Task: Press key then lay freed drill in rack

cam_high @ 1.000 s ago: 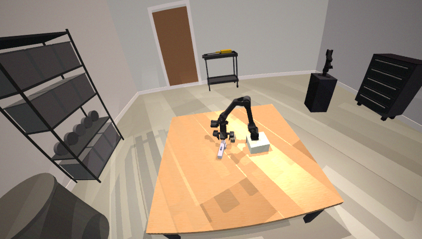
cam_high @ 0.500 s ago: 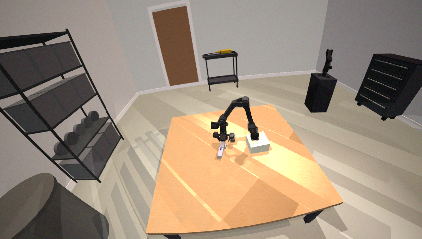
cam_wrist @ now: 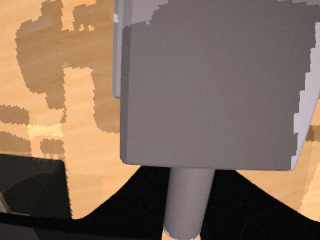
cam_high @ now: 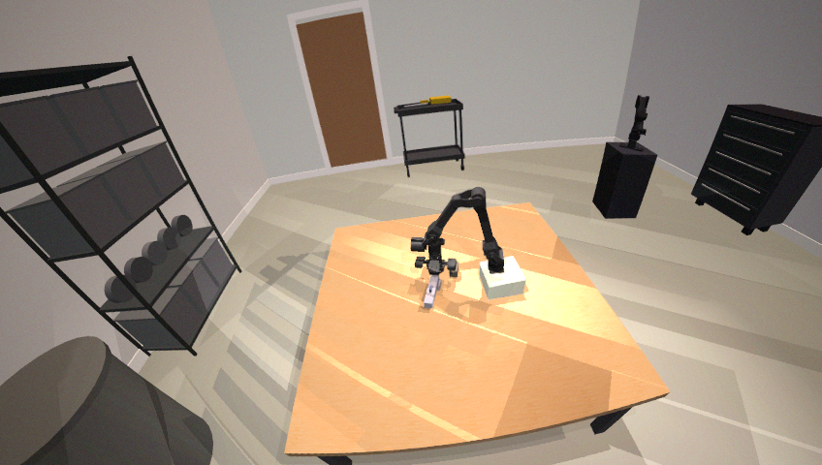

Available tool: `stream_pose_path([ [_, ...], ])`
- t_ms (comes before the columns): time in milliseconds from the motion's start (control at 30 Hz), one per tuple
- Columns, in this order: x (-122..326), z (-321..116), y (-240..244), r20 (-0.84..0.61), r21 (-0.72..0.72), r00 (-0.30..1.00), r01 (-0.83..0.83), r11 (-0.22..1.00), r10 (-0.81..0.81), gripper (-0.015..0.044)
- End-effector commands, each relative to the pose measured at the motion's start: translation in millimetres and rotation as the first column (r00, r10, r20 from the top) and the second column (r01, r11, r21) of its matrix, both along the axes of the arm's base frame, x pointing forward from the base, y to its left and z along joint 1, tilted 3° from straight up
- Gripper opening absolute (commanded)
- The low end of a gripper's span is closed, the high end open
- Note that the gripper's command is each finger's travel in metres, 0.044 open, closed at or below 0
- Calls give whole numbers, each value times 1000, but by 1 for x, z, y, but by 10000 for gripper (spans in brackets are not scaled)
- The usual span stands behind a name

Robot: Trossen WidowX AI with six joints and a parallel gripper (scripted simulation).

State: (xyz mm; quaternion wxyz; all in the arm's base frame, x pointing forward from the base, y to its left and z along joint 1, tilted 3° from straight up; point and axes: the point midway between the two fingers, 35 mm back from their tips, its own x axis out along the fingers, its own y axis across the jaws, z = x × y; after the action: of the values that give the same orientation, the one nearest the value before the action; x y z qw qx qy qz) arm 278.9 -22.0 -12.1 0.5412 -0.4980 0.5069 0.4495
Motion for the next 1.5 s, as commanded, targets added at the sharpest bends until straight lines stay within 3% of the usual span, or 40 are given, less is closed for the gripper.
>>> stream_pose_path([
  [0,0,0,0,1,0,1000,0,1000,0,0],
  [1200,-5,0,-46,-5,-1,1000,4,1000,-4,0],
  [1467,-4,0,-41,-3,-3,1000,6,1000,-6,210],
])
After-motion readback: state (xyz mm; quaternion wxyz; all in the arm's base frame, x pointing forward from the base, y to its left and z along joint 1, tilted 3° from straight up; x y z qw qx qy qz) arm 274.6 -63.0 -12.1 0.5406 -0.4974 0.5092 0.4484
